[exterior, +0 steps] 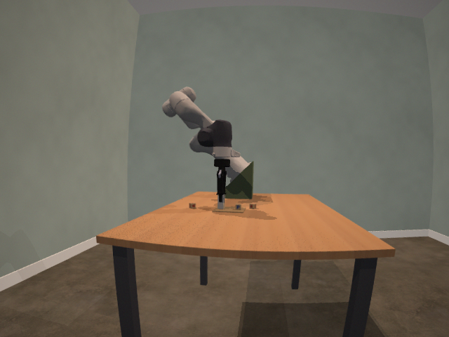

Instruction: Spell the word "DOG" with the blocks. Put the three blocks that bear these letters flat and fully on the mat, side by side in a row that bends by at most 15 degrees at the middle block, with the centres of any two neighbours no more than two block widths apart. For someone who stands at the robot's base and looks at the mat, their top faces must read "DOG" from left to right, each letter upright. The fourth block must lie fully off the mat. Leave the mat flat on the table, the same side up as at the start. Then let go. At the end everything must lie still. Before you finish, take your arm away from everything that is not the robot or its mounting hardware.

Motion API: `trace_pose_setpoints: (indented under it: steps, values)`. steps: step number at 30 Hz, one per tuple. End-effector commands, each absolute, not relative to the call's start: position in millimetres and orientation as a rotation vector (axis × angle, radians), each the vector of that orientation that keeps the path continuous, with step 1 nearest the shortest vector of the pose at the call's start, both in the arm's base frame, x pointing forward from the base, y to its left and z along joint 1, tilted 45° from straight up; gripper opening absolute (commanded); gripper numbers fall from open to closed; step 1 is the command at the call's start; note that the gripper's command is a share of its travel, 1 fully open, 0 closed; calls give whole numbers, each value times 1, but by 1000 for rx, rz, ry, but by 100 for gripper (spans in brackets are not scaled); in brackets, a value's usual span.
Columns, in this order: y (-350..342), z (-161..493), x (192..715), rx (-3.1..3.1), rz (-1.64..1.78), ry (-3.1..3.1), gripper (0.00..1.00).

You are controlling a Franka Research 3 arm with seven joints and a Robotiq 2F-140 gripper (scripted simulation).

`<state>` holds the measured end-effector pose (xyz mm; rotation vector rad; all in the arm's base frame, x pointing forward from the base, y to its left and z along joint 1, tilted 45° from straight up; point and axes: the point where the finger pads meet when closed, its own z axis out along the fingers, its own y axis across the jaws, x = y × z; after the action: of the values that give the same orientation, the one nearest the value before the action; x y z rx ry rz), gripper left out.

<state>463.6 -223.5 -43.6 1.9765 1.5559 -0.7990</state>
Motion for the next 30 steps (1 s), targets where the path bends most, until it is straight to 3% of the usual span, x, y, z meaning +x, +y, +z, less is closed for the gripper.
trace_pose_setpoints:
  steps: [1,23,30]
  values:
    - [-224,-44,465,1978,-793,1552,13]
    - [-224,-44,465,1978,-793,1552,13]
    - [-224,-44,465,1978,-793,1552,18]
